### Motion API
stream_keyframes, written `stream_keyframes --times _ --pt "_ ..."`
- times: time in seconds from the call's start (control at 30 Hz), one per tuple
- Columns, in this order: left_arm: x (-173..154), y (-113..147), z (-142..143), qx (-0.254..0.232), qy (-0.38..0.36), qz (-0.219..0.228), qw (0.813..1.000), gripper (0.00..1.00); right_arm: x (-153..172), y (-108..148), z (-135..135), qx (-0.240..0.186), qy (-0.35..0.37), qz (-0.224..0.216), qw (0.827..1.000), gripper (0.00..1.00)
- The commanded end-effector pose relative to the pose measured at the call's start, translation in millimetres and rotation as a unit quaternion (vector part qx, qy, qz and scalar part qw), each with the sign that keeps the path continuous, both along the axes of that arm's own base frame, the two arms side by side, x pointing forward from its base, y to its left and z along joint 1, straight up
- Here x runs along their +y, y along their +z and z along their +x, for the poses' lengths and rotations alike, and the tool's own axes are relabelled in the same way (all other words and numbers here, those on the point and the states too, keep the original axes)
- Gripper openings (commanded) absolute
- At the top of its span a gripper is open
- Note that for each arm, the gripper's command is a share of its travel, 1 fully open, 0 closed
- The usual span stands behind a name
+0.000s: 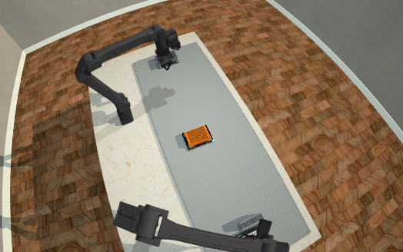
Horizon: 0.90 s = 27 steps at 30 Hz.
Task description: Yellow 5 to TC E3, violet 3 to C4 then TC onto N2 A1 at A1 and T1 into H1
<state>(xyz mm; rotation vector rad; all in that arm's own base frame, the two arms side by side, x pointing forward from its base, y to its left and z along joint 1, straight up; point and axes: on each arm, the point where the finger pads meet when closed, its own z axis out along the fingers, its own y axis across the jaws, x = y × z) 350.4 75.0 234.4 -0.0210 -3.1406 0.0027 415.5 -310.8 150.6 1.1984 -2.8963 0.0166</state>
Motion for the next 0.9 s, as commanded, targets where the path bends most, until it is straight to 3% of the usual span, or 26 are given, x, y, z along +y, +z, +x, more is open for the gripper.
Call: stream_keyframes --times 0.0,0.67,0.87 --pt "2 14 9 -0.018 0.0 0.005 1.0 1.0 0 -8 4 -0.001 0.006 0.001 1.0 0.09" --pt "2 14 9 -0.018 0.0 0.005 1.0 1.0 -3 -4 8 -0.01 0.006 -0.005 1.0 0.1" --pt "2 14 9 -0.018 0.0 0.005 1.0 1.0 0 -14 4 0.0 0.006 0.002 1.0 0.11"
